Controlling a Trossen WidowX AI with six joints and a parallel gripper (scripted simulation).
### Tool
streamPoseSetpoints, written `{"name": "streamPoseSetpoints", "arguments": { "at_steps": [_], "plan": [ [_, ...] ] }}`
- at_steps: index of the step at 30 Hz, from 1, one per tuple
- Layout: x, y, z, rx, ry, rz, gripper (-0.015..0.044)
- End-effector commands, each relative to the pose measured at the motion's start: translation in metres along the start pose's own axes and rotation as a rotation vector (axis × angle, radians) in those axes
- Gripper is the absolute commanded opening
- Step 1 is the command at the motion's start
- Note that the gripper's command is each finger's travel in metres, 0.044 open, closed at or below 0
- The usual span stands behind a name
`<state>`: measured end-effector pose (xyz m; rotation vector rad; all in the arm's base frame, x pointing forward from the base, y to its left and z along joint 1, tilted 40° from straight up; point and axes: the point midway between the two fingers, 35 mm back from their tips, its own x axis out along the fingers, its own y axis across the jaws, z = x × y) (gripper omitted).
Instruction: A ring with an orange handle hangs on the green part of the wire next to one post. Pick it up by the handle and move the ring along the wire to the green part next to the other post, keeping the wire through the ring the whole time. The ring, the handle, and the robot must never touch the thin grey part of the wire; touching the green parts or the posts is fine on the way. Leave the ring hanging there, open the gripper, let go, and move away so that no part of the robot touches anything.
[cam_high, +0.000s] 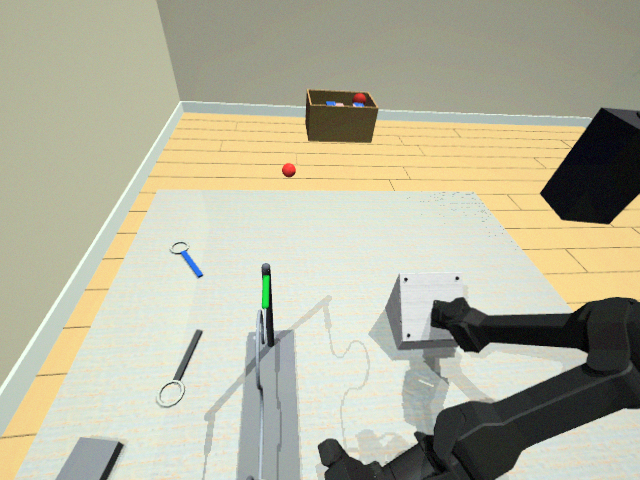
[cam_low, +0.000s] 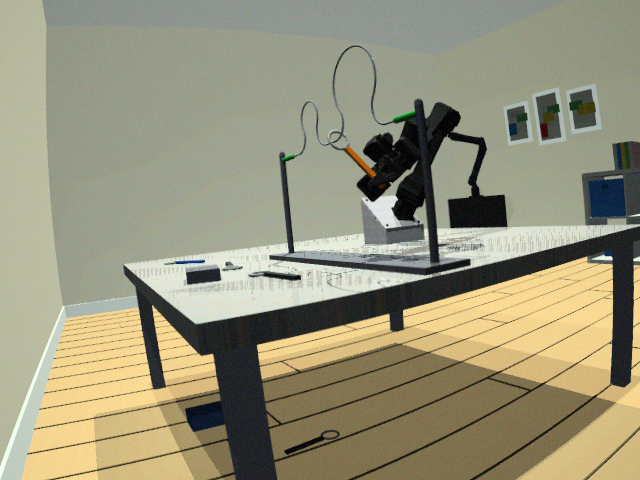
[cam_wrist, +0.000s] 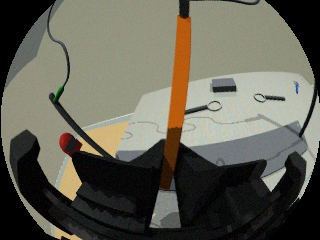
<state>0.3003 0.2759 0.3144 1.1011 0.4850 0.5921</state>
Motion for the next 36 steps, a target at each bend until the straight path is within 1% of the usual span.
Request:
{"name": "streamPoseSetpoints", "arguments": {
  "at_steps": [1,15,36],
  "plan": [
    [-0.004,-0.012,0.003,-0.083,0.006,-0.039,-0.0150],
    [-0.013,-0.049,0.011,-0.285,0.032,-0.155,-0.0150],
    [-0.023,-0.077,0.022,-0.375,0.042,-0.207,-0.0150]
  ]
}}
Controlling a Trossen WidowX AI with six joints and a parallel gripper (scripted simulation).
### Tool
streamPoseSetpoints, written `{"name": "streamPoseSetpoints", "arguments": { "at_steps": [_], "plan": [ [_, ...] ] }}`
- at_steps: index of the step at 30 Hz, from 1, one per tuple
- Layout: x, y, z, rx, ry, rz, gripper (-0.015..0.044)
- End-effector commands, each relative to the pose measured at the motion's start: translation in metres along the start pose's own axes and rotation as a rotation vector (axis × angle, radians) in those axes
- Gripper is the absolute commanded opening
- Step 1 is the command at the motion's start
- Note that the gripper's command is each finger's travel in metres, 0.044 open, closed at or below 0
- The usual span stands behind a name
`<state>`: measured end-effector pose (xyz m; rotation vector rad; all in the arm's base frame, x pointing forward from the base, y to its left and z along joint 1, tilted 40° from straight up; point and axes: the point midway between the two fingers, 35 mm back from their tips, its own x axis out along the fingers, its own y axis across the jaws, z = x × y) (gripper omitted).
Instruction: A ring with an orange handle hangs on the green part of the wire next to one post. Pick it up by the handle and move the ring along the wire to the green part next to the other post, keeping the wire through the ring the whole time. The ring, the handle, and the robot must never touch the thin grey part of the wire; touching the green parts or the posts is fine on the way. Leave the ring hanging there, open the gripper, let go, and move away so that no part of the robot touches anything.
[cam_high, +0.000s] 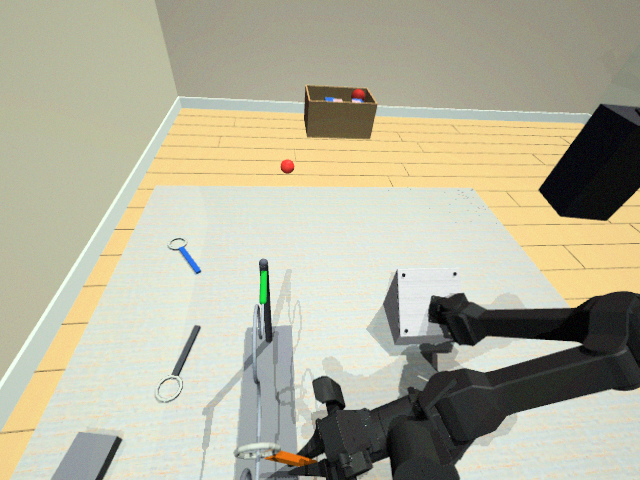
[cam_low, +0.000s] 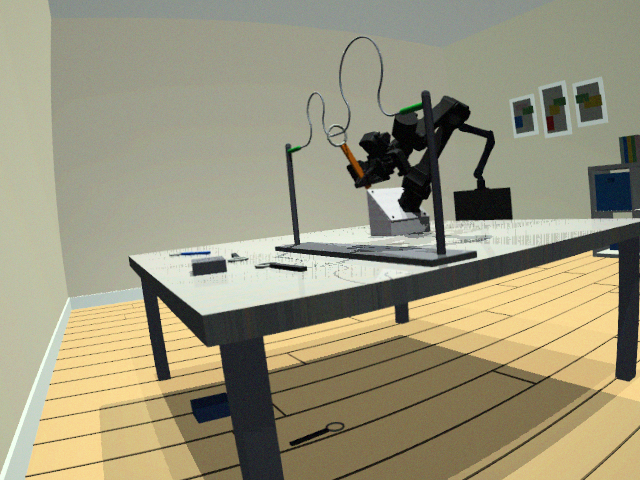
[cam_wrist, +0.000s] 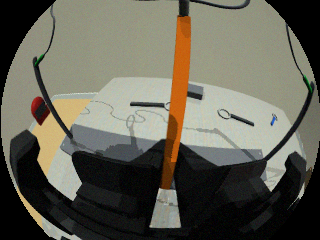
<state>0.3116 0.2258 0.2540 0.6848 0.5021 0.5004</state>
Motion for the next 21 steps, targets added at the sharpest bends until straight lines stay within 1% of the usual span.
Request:
{"name": "streamPoseSetpoints", "arguments": {
  "at_steps": [1,11,21],
  "plan": [
    [-0.002,-0.005,0.002,-0.015,-0.005,-0.003,-0.0150],
    [-0.004,-0.021,0.002,-0.063,0.000,-0.031,-0.0150],
    [-0.008,-0.044,0.004,-0.170,0.013,-0.092,-0.0150]
  ]
}}
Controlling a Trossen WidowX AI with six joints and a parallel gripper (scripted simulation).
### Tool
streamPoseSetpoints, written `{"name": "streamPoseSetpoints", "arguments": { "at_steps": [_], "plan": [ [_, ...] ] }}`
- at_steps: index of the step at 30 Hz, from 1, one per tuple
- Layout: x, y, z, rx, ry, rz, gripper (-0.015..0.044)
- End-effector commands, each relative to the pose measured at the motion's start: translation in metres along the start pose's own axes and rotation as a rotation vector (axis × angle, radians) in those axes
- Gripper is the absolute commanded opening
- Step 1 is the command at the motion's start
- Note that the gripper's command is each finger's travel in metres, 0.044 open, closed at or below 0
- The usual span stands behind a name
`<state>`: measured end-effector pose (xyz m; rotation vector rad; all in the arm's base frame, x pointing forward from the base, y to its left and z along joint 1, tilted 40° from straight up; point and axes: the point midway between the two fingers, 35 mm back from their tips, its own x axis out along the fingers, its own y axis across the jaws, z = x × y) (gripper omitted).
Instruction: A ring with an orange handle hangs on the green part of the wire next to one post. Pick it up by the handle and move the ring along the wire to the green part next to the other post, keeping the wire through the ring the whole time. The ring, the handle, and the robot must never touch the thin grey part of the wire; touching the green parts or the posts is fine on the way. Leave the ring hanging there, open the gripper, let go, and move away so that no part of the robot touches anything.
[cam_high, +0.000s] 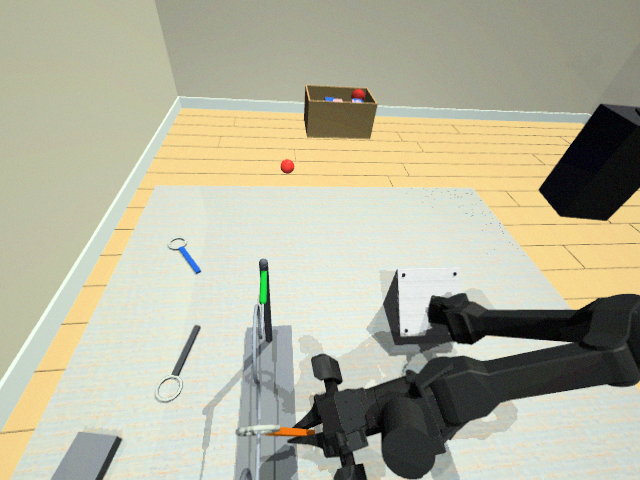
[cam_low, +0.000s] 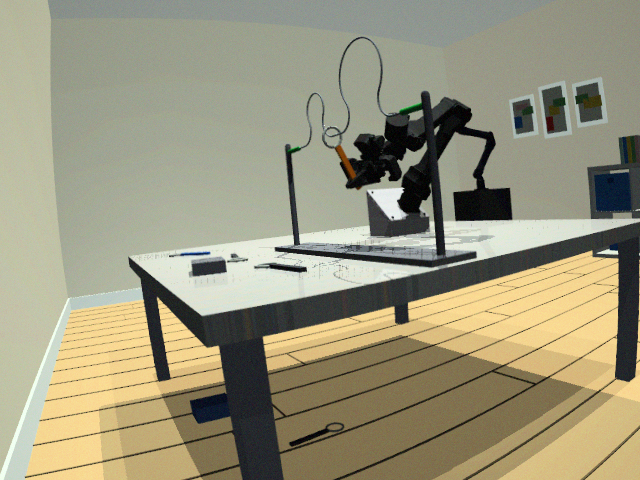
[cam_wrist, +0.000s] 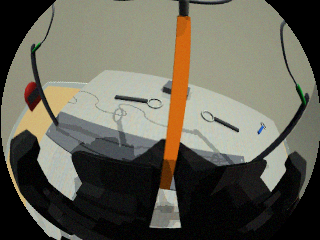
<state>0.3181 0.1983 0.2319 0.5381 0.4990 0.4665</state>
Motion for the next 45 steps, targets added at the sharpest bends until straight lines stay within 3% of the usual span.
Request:
{"name": "streamPoseSetpoints", "arguments": {
  "at_steps": [1,45],
  "plan": [
    [-0.002,-0.011,0.001,-0.054,0.003,-0.029,-0.0150],
    [-0.050,-0.121,0.062,-0.886,0.108,-0.500,-0.0150]
  ]
}}
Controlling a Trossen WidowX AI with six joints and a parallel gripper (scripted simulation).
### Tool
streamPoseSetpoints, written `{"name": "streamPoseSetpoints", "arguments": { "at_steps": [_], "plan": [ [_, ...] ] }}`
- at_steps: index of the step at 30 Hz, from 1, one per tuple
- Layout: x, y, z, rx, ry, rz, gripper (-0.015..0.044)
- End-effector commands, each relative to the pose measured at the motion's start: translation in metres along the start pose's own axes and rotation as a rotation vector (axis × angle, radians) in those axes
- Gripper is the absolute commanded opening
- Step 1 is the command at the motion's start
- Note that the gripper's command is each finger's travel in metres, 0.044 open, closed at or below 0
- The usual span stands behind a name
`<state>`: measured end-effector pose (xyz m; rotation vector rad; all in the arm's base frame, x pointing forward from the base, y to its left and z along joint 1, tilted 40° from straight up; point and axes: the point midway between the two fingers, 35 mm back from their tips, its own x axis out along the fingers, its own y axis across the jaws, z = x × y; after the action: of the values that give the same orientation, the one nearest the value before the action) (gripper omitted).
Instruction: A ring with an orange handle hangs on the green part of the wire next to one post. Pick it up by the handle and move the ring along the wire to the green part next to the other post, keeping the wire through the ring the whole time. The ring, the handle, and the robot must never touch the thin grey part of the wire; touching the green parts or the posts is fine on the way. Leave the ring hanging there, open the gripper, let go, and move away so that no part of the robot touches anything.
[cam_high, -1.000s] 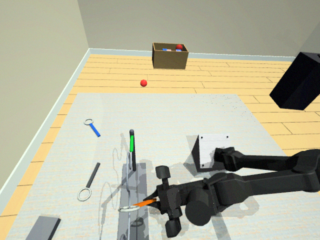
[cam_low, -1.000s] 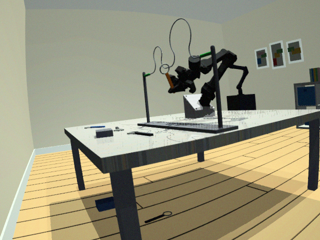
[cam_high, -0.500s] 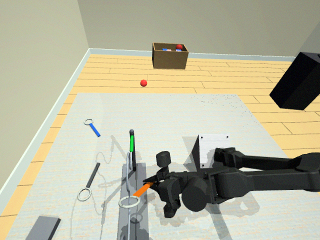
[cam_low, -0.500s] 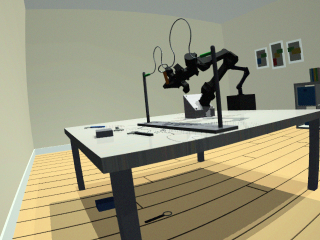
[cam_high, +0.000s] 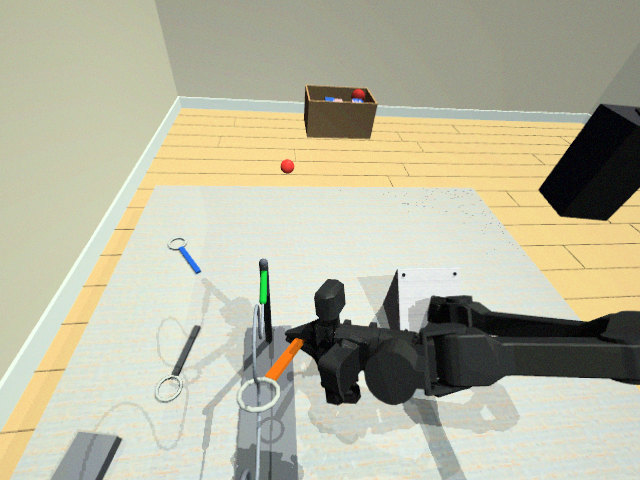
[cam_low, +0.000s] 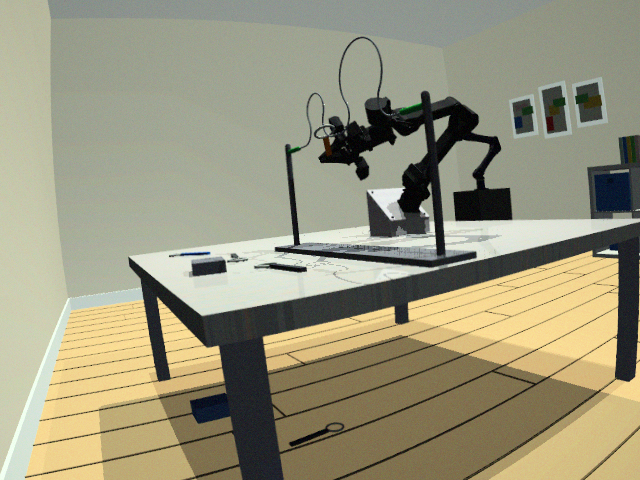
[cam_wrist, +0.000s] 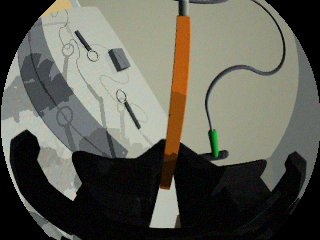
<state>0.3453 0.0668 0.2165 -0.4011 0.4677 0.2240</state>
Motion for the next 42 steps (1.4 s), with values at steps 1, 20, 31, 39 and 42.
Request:
{"name": "streamPoseSetpoints", "arguments": {
  "at_steps": [1,20,31,39,42],
  "plan": [
    [-0.003,-0.015,0.002,-0.070,0.006,-0.051,-0.0150],
    [-0.015,-0.059,0.012,-0.350,0.043,-0.208,-0.0150],
    [-0.022,-0.076,0.021,-0.471,0.059,-0.275,-0.0150],
    [-0.028,-0.088,0.029,-0.556,0.070,-0.322,-0.0150],
    [-0.030,-0.091,0.031,-0.581,0.073,-0.336,-0.0150]
  ]
}}
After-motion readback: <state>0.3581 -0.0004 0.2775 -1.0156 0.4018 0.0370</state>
